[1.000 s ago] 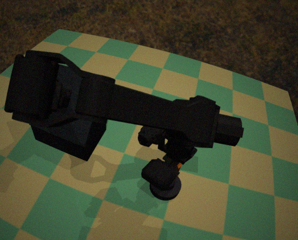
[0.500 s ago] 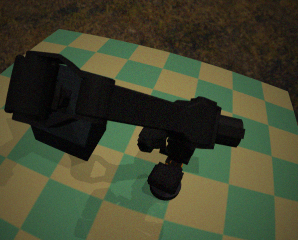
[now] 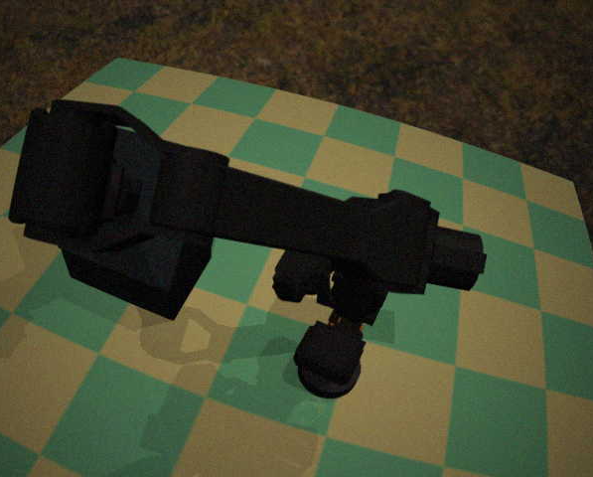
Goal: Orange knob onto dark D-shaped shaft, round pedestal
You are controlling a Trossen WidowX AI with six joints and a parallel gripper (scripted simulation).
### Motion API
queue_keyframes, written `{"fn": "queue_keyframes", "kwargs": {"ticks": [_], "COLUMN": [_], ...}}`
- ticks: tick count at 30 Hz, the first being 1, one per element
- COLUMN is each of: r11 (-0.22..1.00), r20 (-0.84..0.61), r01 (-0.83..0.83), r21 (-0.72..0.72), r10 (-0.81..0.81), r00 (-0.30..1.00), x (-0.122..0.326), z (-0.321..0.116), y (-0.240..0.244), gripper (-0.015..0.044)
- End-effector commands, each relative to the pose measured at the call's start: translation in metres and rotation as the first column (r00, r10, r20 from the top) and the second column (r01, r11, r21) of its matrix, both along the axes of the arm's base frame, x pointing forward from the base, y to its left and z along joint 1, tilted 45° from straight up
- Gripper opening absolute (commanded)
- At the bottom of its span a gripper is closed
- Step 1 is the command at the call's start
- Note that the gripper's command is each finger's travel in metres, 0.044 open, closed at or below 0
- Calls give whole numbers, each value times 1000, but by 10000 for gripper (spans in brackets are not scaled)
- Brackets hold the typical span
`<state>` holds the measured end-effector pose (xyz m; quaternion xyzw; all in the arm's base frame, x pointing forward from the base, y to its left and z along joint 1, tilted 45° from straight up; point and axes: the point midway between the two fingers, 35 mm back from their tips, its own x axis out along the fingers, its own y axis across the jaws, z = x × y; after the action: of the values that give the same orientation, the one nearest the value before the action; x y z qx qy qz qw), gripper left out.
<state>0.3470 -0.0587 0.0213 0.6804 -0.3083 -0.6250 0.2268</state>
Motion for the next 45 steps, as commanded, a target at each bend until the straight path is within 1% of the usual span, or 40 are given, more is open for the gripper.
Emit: {"fn": "queue_keyframes", "kwargs": {"ticks": [1, 32, 36, 39, 42, 45], "r11": [1000, 1000, 996, 976, 933, 871], "r20": [-1, 6, 90, 215, 348, 464], "r01": [-3, 3, 89, 215, 350, 468], "r21": [1, 2, 9, 34, 82, 149], "r10": [3, -3, -90, -217, -356, -479], "r00": [1000, 1000, 992, 952, 867, 745], "x": [1, -1, 0, 1, 2, 3], "z": [1, 3, 3, 3, 2, 1], "y": [0, 1, 1, 1, 0, -1], "gripper": [0, 0, 0, 0, 0, 0]}}
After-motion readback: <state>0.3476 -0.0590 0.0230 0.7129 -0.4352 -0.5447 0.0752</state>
